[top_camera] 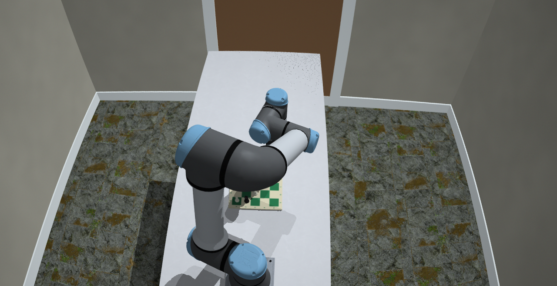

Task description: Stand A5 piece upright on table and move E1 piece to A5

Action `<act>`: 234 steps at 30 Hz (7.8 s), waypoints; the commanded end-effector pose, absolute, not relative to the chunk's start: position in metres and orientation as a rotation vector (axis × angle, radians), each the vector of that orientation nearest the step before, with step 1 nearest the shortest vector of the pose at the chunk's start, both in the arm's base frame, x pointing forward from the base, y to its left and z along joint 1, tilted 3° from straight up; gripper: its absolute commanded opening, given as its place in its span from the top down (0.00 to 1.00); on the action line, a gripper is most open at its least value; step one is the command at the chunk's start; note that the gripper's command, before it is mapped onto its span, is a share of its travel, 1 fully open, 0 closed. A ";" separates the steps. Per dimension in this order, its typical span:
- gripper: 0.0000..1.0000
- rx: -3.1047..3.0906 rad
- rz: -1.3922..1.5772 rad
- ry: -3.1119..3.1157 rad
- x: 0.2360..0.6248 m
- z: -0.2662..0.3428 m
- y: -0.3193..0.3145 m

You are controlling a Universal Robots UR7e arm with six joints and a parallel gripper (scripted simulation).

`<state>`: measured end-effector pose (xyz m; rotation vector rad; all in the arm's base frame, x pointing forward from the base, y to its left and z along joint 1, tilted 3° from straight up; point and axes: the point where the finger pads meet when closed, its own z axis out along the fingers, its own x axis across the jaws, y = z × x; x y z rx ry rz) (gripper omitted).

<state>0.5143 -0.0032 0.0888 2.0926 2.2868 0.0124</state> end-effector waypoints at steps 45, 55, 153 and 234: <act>0.32 2.092 0.014 2.286 0.517 0.040 -0.004; 0.32 2.092 0.014 2.286 0.517 0.040 -0.004; 0.32 2.092 0.014 2.286 0.518 0.007 -0.005; 1.00 2.053 0.013 2.321 0.550 0.101 0.092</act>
